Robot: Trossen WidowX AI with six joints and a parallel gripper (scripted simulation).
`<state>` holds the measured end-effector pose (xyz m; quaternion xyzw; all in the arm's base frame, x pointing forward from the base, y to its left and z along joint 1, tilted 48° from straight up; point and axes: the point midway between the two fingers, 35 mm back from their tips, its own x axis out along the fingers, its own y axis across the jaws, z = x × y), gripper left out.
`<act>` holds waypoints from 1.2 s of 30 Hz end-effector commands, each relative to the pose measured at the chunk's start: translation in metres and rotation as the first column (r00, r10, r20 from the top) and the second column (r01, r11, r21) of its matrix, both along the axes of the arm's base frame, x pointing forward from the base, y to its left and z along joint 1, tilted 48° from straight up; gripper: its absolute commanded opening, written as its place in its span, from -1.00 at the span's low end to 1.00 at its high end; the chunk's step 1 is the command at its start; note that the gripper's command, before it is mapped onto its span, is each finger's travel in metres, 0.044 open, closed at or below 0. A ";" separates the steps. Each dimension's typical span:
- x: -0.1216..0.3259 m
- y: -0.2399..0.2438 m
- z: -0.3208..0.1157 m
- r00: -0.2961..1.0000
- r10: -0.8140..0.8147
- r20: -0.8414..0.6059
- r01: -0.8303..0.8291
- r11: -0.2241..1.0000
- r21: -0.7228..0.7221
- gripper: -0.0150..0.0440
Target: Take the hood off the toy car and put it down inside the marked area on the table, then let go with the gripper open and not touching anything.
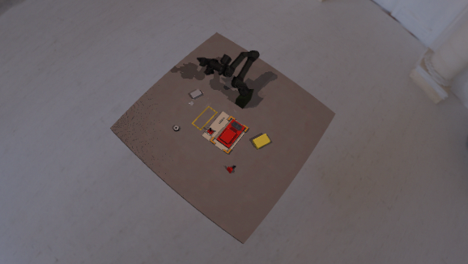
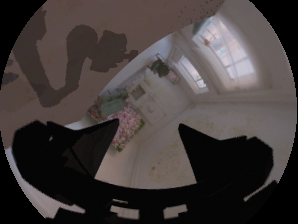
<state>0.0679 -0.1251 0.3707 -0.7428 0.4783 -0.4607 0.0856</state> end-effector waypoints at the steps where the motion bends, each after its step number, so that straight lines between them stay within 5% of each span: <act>1: 0.003 0.000 0.000 1.000 -0.001 -0.017 0.001 1.000 0.000 1.00; 8: 0.114 0.011 -0.003 0.788 -0.053 -0.613 -0.001 0.996 -0.088 1.00; 13: 0.193 0.034 -0.029 0.401 -0.163 -0.901 -0.089 0.973 -0.215 1.00; 17: 0.248 0.060 -0.064 0.040 -0.309 -0.950 -0.237 0.921 -0.309 1.00; 22: 0.298 0.102 -0.122 -0.331 -0.549 -0.767 -0.495 0.793 -0.354 1.00; 27: 0.325 0.150 -0.190 -0.478 -0.791 -0.382 -0.764 0.589 -0.263 1.00; 31: 0.330 0.186 -0.246 -0.398 -0.917 -0.016 -0.914 0.398 -0.080 1.00; 36: 0.316 0.221 -0.316 -0.061 -0.915 0.398 -0.944 0.183 0.275 1.00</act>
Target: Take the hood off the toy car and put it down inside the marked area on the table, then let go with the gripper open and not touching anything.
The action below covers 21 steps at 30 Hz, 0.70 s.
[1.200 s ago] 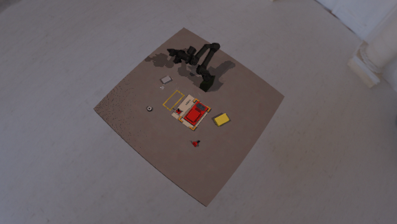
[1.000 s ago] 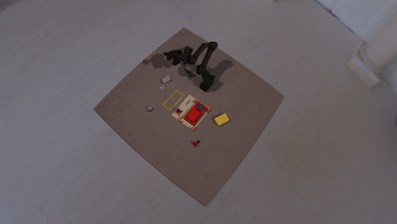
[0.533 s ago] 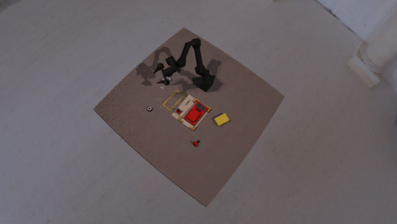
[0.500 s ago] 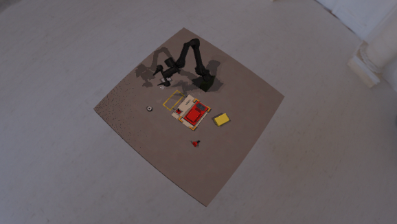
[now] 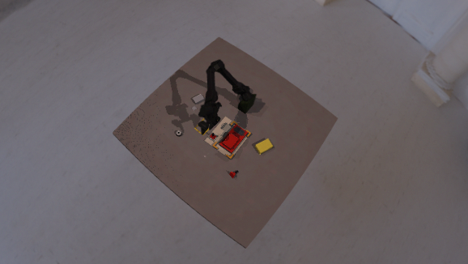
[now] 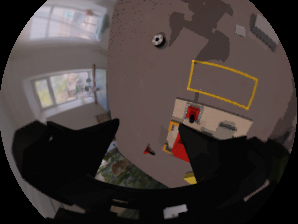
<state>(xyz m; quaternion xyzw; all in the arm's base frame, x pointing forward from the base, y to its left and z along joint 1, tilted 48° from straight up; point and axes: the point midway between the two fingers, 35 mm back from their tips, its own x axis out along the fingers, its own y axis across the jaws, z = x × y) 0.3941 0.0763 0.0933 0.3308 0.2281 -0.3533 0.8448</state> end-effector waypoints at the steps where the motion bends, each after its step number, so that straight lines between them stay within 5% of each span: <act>1: -0.015 0.025 -0.051 0.918 0.157 -0.365 -0.237 0.953 -0.187 1.00; 7: -0.057 0.049 -0.115 0.494 0.179 -0.851 -0.656 0.719 -0.230 1.00; 11: -0.084 0.056 -0.139 0.173 0.066 -0.983 -0.824 0.556 -0.107 1.00; 21: -0.086 0.052 -0.139 0.156 0.058 -0.986 -0.830 0.548 -0.099 1.00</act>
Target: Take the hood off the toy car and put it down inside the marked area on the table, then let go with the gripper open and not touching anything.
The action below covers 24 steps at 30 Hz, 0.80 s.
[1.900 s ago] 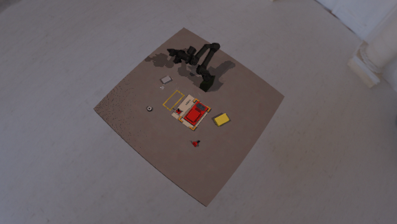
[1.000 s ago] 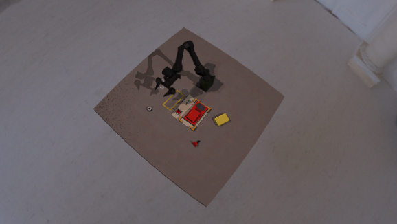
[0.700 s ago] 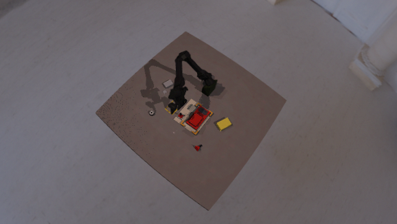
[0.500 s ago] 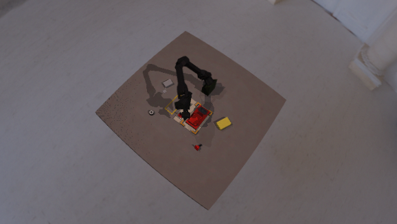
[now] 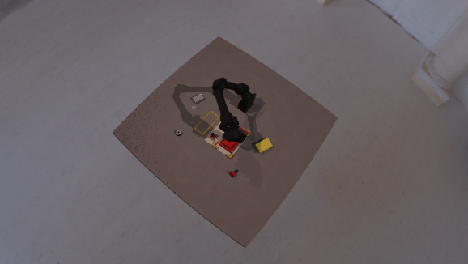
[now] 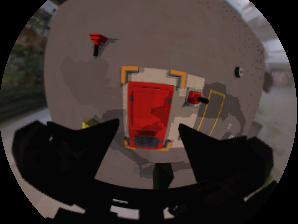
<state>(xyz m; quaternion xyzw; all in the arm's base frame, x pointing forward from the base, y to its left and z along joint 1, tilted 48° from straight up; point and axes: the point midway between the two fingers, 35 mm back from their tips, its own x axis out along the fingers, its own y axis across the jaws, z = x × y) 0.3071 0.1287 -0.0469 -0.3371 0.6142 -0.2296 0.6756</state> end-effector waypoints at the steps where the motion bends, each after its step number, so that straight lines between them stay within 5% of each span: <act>1: 0.001 0.000 0.000 1.000 0.005 -0.006 -0.005 1.000 0.000 1.00; 24: 0.005 -0.017 -0.015 1.000 0.006 -0.006 -0.006 1.000 0.000 1.00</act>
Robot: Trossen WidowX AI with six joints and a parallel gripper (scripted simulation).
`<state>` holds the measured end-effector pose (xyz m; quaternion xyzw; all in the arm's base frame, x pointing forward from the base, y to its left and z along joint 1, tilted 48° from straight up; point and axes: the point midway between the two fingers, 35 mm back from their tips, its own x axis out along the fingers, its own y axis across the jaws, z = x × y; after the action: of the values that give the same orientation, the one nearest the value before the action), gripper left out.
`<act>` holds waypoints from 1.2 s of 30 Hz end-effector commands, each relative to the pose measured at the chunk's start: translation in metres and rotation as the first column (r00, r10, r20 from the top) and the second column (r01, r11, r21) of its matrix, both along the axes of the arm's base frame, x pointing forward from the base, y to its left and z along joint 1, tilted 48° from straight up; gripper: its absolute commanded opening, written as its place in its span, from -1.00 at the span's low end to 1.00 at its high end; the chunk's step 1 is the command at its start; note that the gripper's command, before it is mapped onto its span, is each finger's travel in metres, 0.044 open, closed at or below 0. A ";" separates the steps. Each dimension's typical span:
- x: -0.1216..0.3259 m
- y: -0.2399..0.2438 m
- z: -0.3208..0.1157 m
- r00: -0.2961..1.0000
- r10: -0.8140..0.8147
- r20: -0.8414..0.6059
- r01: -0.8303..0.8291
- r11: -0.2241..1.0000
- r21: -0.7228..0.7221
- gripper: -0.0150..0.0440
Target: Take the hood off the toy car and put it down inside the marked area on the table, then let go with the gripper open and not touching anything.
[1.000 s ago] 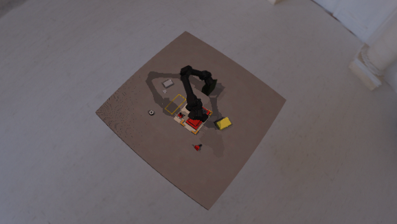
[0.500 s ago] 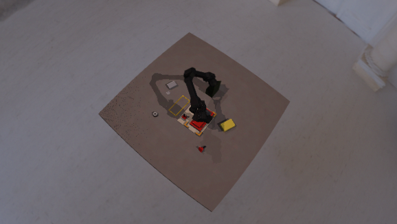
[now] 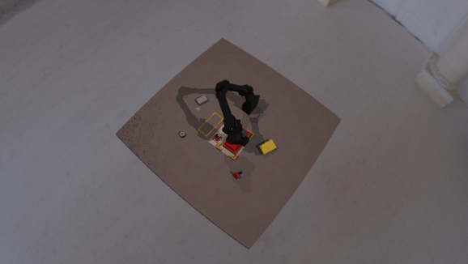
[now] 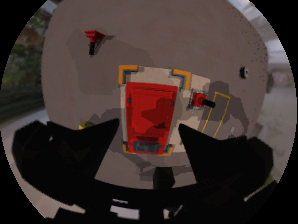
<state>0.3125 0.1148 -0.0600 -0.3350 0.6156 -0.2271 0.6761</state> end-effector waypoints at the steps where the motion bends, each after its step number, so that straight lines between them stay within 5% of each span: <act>1: 0.000 -0.004 -0.003 1.000 0.006 -0.004 -0.006 1.000 -0.007 1.00; 36: 0.002 -0.025 -0.022 1.000 0.005 -0.003 -0.005 1.000 -0.009 1.00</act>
<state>0.3148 0.0908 -0.0806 -0.3365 0.6156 -0.2282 0.6751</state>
